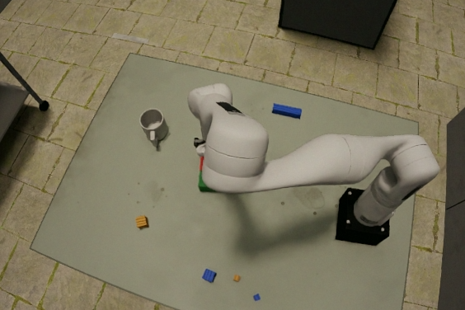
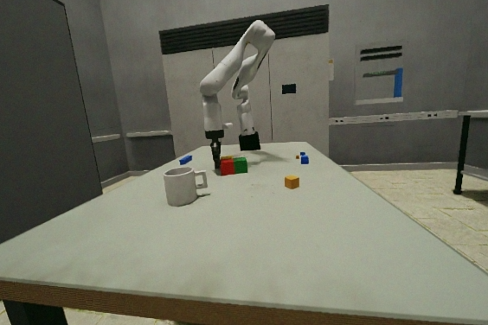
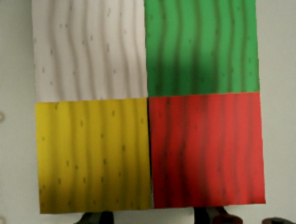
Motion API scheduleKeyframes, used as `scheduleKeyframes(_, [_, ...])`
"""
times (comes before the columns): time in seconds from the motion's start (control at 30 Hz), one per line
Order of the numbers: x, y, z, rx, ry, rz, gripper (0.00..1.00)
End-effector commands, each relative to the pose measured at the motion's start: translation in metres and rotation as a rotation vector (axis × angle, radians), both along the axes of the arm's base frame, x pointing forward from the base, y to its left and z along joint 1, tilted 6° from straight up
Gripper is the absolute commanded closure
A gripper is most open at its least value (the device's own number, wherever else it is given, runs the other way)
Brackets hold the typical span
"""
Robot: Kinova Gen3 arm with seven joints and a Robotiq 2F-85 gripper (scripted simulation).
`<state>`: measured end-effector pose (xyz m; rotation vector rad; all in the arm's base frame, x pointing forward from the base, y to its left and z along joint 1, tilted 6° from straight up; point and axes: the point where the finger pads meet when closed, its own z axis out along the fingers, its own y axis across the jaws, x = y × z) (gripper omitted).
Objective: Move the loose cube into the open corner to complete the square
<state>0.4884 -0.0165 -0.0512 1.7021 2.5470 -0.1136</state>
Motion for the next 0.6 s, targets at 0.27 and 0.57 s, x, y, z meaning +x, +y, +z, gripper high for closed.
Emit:
scheduleKeyframes(0.27, [0.0028,-0.006,0.0013,0.0,-0.002,-0.002,0.44])
scheduleKeyframes(0.57, [0.0028,-0.0058,0.0025,0.0,-0.002,-0.002,0.44])
